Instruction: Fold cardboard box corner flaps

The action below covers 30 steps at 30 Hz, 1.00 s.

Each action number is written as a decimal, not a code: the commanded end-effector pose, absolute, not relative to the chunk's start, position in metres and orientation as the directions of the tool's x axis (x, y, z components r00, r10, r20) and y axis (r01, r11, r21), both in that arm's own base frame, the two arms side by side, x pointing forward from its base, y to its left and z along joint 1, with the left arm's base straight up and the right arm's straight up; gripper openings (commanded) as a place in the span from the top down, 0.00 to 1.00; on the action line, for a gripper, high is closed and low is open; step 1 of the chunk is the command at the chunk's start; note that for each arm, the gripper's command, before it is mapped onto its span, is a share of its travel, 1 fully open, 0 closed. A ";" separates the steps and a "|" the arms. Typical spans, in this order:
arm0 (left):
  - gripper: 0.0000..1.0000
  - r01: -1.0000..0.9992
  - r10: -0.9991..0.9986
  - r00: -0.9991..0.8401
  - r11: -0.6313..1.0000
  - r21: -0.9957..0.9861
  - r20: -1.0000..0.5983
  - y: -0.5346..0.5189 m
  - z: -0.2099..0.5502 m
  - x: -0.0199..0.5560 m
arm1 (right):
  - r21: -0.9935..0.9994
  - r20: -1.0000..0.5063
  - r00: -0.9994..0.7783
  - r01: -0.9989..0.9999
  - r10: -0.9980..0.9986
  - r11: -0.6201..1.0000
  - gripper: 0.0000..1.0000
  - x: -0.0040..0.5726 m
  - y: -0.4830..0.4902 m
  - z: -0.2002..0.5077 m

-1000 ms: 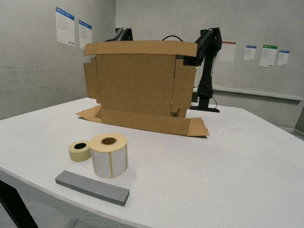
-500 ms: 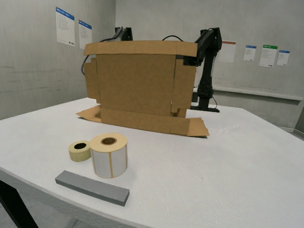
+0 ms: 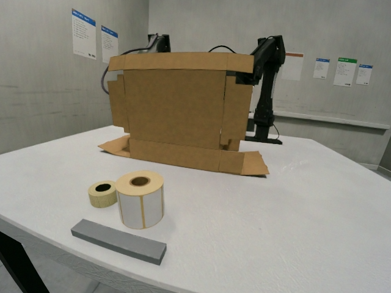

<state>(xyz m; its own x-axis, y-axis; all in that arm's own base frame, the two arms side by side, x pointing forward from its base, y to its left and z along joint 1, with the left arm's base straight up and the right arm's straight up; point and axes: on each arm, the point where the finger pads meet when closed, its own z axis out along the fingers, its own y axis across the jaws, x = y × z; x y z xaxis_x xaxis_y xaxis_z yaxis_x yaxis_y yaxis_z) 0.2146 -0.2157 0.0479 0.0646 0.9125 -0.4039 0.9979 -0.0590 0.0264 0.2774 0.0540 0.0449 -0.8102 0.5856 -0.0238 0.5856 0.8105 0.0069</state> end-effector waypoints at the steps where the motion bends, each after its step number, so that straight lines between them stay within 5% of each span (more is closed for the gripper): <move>1: 0.97 0.997 0.900 0.077 -0.063 0.047 -0.429 -0.220 0.057 0.217 | 0.018 -0.029 -0.895 0.444 0.444 0.896 0.97 0.285 0.063 0.051; 30: 0.97 0.997 0.900 0.077 -0.063 0.047 -0.429 -0.220 0.057 0.217 | 0.018 -0.043 -0.998 0.047 0.048 0.999 0.97 0.290 0.082 0.054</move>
<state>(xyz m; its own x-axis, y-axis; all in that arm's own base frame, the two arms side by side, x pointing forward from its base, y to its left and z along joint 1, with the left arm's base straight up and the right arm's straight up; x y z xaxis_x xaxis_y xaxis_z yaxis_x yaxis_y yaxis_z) 0.2140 -0.2158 0.0478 0.0674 0.9125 -0.4035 0.9977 -0.0624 0.0255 0.2844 0.0751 0.0451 -0.9953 0.0934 -0.0274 0.0935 0.9956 -0.0006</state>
